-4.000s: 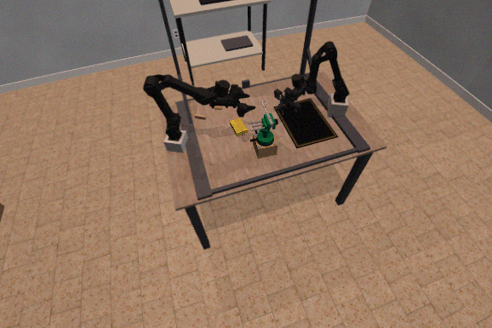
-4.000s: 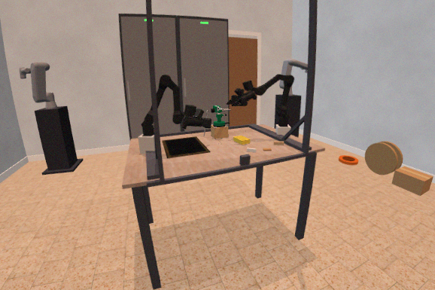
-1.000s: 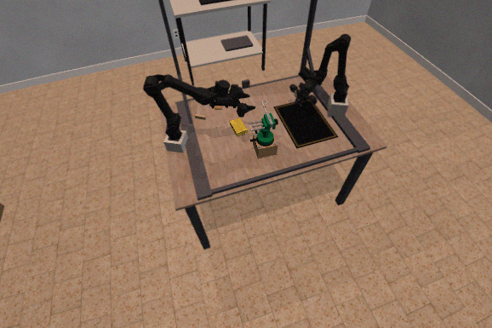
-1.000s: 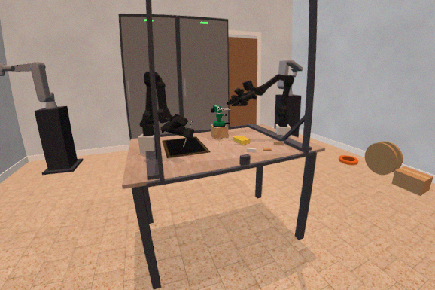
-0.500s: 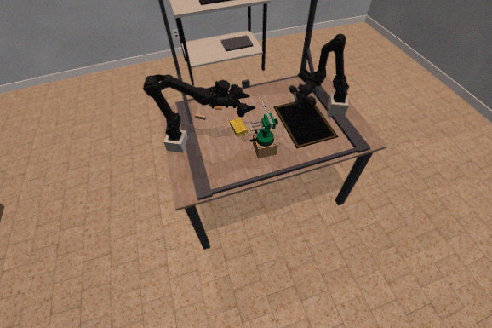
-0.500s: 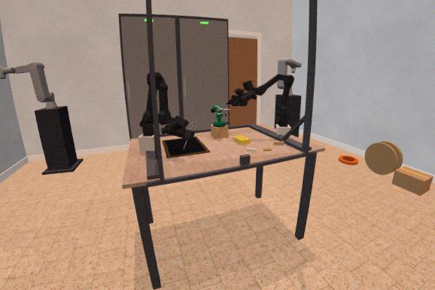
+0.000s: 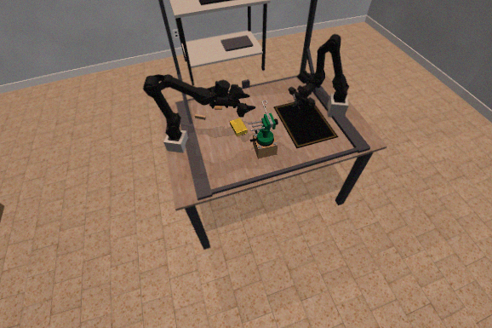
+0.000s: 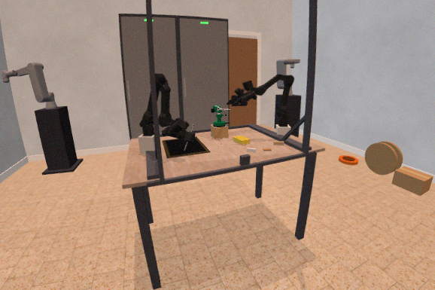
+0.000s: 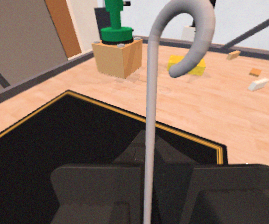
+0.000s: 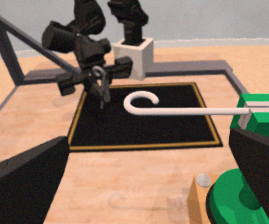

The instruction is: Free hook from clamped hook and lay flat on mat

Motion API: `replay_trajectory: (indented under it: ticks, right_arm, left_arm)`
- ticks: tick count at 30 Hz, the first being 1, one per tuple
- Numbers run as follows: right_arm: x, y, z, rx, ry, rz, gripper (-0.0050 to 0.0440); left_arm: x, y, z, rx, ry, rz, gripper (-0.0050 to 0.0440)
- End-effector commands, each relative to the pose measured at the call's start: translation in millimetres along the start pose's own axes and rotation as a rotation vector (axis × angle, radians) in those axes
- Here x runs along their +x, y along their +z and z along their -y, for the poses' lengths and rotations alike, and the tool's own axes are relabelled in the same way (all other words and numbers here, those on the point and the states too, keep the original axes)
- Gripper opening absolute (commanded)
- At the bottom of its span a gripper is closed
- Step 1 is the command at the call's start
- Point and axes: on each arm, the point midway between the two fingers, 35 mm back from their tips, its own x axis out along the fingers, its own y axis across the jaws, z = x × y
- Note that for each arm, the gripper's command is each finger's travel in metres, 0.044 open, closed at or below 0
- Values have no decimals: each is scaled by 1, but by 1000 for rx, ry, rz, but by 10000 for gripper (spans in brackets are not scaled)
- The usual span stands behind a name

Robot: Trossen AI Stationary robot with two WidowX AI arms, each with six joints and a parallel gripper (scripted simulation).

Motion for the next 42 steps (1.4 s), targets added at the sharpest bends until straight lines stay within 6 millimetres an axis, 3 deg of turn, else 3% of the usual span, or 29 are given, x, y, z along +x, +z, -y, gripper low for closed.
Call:
replay_trajectory:
  ticks: [1, 42]
  right_arm:
    - [-3, 10, 0, -3, 0, 26, 440]
    - [-3, 10, 0, -3, 0, 26, 440]
  left_arm:
    - [1, 0, 2, -14, -1, 7, 0]
    - [16, -32, 1, -13, 0, 7, 0]
